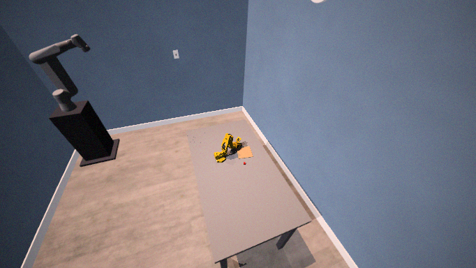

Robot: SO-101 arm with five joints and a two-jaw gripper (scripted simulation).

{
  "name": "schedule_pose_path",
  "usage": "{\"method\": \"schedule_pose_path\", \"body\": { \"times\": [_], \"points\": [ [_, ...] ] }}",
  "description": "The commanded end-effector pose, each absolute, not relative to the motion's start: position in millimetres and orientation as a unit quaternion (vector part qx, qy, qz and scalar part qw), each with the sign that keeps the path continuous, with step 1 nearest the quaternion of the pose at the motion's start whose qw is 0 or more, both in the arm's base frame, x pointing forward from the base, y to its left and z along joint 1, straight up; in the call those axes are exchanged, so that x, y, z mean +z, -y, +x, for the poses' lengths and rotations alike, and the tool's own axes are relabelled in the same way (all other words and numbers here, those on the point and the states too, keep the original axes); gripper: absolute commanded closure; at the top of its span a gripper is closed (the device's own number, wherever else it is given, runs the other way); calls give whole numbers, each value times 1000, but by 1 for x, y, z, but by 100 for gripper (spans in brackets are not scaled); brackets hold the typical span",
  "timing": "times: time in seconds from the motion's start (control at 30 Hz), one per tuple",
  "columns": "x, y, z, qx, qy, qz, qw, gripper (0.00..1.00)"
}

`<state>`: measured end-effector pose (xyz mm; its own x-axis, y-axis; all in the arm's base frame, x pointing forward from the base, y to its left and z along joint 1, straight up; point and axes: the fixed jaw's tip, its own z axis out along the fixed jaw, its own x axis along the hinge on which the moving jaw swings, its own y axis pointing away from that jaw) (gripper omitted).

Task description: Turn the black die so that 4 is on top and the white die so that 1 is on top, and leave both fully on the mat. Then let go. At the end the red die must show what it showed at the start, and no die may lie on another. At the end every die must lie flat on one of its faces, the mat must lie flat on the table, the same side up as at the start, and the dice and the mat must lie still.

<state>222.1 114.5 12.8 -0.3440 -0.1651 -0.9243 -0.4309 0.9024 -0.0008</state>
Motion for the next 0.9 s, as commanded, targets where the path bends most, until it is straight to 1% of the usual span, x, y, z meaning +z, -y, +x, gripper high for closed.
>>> {"method": "schedule_pose_path", "body": {
  "times": [0.0,0.1,0.37,0.67,0.87],
  "points": [
    [19,-119,225,127,-798,-188,559,100],
    [19,-119,225,127,-798,-188,559,99],
    [19,-119,225,127,-798,-188,559,93],
    [19,-119,225,127,-798,-188,559,92],
    [19,-119,225,127,-798,-188,559,88]
  ]
}}
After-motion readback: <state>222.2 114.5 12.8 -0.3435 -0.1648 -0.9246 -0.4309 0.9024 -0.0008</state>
